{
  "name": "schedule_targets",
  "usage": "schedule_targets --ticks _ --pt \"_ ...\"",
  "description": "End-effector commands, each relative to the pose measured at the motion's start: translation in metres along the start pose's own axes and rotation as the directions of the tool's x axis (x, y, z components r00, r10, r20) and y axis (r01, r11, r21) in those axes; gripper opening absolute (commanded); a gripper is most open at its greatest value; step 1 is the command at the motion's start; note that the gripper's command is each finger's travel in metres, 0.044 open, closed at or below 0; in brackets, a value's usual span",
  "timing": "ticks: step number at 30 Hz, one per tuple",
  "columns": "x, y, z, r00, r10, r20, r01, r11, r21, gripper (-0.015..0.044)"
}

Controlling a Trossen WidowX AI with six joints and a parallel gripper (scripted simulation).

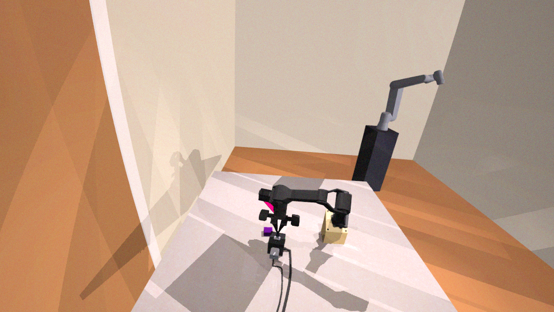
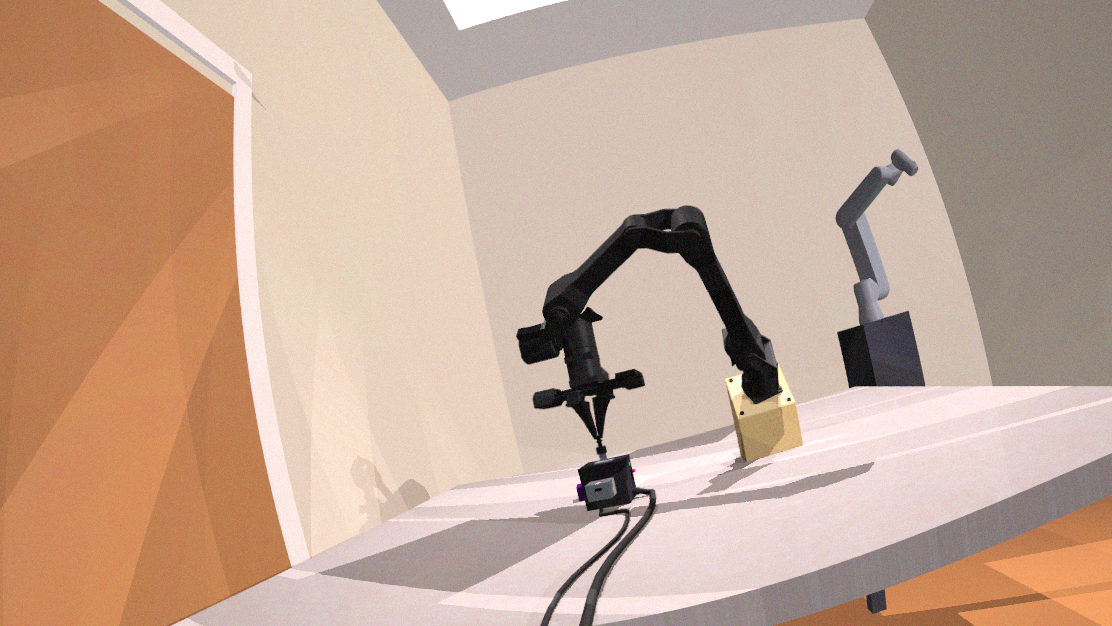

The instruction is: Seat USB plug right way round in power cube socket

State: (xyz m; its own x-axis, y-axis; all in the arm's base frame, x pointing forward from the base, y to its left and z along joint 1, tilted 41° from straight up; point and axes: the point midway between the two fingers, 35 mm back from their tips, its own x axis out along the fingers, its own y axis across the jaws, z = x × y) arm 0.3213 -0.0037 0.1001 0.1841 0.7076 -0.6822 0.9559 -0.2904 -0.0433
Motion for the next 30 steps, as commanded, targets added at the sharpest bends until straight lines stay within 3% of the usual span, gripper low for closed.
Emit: schedule_targets --ticks 1,30 --pt "0.0012 0.0002 0.0001 1.000 -0.001 -0.004 0.001 1.000 0.006 0.0000" --pt "0.0047 0.0002 0.0005 1.000 -0.001 -0.004 0.001 1.000 0.006 0.0000"
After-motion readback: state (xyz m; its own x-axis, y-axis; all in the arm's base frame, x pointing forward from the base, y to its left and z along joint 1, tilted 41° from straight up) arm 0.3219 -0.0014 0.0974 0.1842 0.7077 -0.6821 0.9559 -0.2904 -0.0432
